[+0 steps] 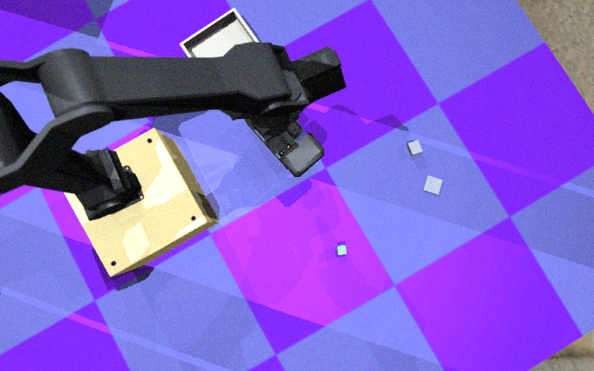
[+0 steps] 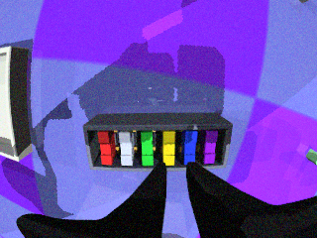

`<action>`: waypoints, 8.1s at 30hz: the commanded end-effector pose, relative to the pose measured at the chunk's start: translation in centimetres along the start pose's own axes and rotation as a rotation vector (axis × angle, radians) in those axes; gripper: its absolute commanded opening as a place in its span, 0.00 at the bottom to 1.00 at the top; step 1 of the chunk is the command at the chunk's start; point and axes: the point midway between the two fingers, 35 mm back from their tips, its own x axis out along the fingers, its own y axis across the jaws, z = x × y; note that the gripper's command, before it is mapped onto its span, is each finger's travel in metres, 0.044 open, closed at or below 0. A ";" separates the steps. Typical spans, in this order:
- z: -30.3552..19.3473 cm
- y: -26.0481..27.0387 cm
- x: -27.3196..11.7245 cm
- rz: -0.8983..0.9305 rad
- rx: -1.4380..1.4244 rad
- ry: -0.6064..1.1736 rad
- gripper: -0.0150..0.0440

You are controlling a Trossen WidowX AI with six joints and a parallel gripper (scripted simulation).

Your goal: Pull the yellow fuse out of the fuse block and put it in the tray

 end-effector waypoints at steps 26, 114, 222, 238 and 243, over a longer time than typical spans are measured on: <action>-0.3 0.1 2.9 0.005 -0.006 0.004 0.36; -0.3 0.1 2.1 0.003 -0.003 0.003 0.25; 3.9 22.2 -2.3 0.023 -0.005 0.000 0.25; 3.9 22.2 0.3 0.023 -0.005 0.001 0.25; 3.9 22.2 1.1 0.023 -0.005 0.001 0.25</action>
